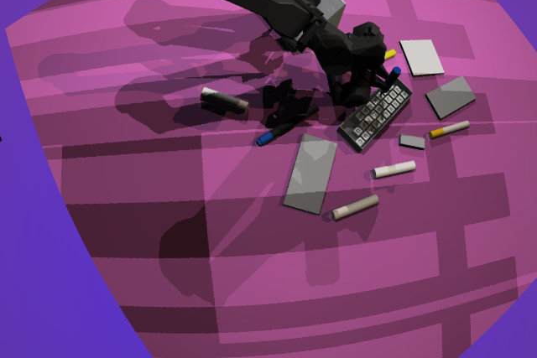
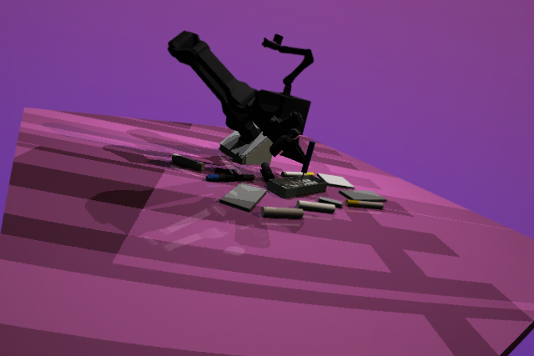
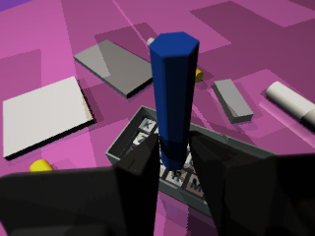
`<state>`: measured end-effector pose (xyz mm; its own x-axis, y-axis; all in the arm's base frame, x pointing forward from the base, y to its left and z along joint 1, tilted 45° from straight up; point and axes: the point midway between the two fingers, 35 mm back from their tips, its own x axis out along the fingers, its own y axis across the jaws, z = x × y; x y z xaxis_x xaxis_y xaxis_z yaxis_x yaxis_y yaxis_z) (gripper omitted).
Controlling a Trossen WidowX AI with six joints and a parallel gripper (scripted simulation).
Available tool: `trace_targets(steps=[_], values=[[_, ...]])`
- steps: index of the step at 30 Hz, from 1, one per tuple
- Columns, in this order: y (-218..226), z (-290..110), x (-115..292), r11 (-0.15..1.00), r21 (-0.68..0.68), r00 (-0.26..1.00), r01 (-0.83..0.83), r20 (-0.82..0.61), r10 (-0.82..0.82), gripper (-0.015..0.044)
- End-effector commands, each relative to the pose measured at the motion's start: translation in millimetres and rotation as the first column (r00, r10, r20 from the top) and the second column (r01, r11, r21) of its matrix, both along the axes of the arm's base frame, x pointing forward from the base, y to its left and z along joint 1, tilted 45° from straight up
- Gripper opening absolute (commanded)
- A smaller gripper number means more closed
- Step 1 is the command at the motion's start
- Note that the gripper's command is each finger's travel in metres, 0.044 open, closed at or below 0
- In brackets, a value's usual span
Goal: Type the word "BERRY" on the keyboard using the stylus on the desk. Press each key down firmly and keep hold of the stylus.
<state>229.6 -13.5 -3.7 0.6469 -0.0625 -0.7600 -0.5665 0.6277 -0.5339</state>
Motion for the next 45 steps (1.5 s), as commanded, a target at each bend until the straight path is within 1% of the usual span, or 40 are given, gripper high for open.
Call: trace_targets(steps=[1,8,23,26,28,29,37,43,45], values=[[8.7,9.4,3.7,1.0,0.009,1.0,-0.002,0.008,0.002,0.0081],[23.4,24.8,4.6,1.0,0.009,1.0,-0.002,0.011,0.002,0.0081],[23.8,22.8,3.1,1.0,0.007,1.0,-0.008,0.003,0.008,0.0084],[23.8,22.8,3.1,1.0,0.007,1.0,-0.008,0.003,0.008,0.0064],[24.4,24.5,4.0,1.0,0.008,1.0,-0.006,0.006,0.006,0.0012],[24.1,24.2,3.9,1.0,0.008,1.0,-0.006,0.006,0.006,0.0],[12.1,13.9,1.7,1.0,0.008,1.0,-0.002,0.012,0.002,0.0],[11.7,13.6,1.6,1.0,0.008,1.0,-0.002,0.012,0.002,0.0],[11.1,12.9,1.9,1.0,0.008,1.0,-0.002,0.012,0.002,0.0053]])
